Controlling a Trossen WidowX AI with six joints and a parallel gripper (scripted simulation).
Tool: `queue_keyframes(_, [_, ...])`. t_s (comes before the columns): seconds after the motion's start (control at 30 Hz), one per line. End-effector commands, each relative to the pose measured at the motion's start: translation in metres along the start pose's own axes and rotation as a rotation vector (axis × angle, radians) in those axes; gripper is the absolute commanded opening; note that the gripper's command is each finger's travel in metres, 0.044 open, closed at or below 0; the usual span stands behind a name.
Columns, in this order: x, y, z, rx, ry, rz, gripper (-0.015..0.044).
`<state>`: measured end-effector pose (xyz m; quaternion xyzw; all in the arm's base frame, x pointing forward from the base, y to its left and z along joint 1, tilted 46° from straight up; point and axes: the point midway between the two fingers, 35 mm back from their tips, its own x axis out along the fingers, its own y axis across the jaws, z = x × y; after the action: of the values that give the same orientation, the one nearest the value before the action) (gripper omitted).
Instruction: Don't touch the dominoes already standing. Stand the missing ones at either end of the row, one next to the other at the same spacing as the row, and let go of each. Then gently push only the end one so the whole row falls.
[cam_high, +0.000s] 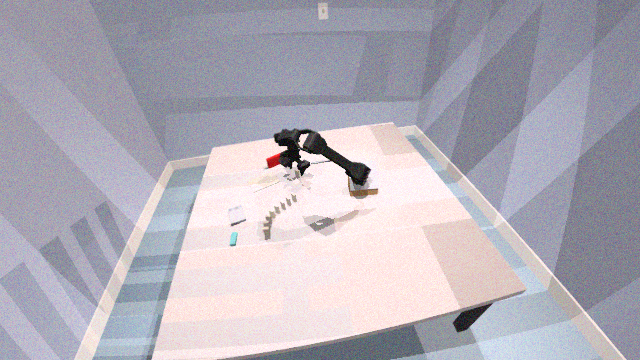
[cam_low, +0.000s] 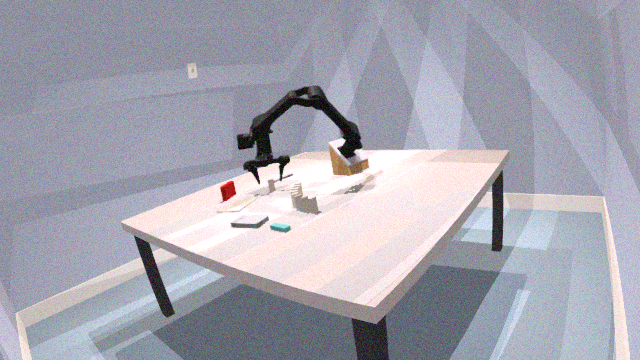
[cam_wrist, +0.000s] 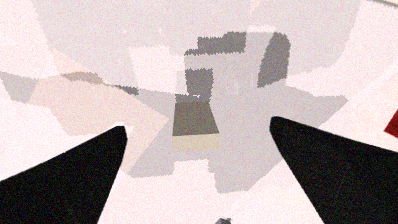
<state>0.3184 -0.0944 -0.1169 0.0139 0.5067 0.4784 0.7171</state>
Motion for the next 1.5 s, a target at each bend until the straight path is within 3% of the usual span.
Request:
queue_keyframes(0.0, [0.010, 0.003, -0.001, 0.010, -0.003, 0.011, 0.0440])
queue_keyframes(0.1, [0.011, 0.003, -0.001, 0.010, -0.003, 0.011, 0.0440])
queue_keyframes(0.53, [0.011, 0.003, -0.001, 0.010, -0.003, 0.011, 0.0107])
queue_keyframes(0.87, [0.008, 0.003, -0.001, 0.010, -0.002, 0.011, 0.0107])
queue_keyframes(1.17, [-0.121, 0.000, -0.002, 0.007, 0.007, 0.006, 0.0107])
queue_keyframes(1.47, [-0.129, 0.016, 0.014, 0.008, 0.007, 0.006, 0.0107])
